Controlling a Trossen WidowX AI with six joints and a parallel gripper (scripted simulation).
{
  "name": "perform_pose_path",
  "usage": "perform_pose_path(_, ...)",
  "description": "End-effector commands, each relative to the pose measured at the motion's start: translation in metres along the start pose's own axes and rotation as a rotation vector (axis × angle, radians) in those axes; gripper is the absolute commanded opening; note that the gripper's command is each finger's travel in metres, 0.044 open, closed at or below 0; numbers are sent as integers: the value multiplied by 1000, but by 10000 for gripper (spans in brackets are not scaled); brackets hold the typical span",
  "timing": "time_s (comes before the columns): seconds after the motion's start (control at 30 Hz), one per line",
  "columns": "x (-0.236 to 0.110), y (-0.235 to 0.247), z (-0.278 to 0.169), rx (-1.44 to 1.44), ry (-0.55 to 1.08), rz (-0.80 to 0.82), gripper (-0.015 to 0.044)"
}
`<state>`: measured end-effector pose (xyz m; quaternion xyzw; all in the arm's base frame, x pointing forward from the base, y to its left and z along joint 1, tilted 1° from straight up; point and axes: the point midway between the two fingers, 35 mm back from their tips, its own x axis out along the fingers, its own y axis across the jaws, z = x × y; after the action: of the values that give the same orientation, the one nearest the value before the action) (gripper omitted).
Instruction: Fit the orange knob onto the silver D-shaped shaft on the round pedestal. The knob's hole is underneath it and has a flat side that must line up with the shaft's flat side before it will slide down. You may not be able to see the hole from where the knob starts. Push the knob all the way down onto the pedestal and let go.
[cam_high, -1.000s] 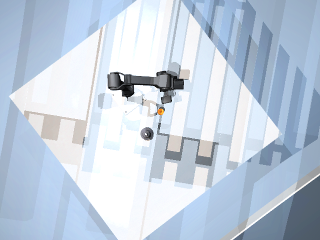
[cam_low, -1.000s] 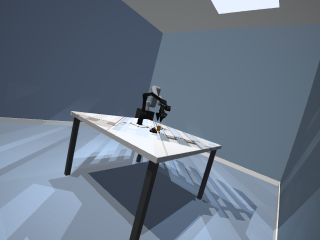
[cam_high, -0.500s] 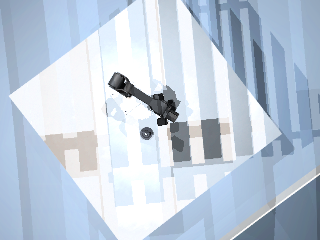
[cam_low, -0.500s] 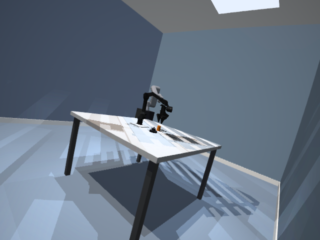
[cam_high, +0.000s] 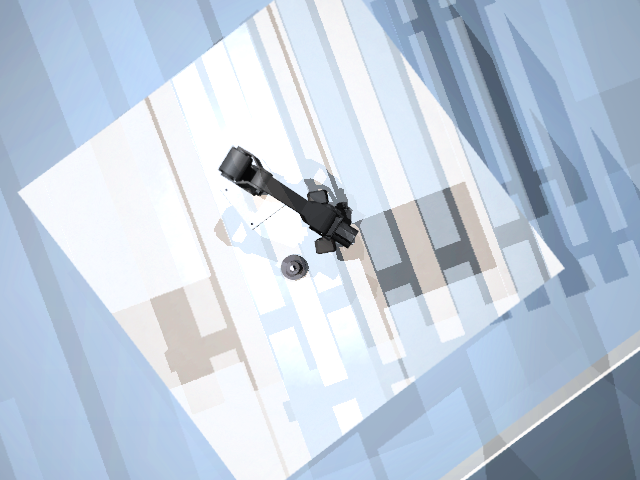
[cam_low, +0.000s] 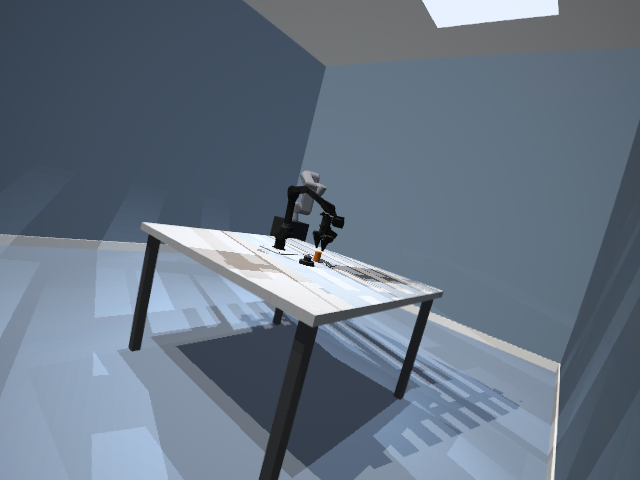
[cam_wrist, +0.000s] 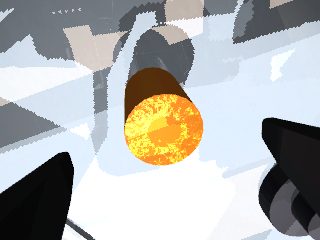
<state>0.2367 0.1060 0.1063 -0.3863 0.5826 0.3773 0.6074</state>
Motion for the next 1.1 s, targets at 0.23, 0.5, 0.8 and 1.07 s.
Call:
perform_pose_path(0.23, 19, -1, 1, -2, 0, 3, 440)
perform_pose_path(0.5, 32, -1, 1, -1, 0, 3, 440)
perform_pose_path(0.8, 46, 0, 1, -2, 0, 3, 440)
perform_pose_path(1.07, 59, 0, 0, -3, -1, 3, 440)
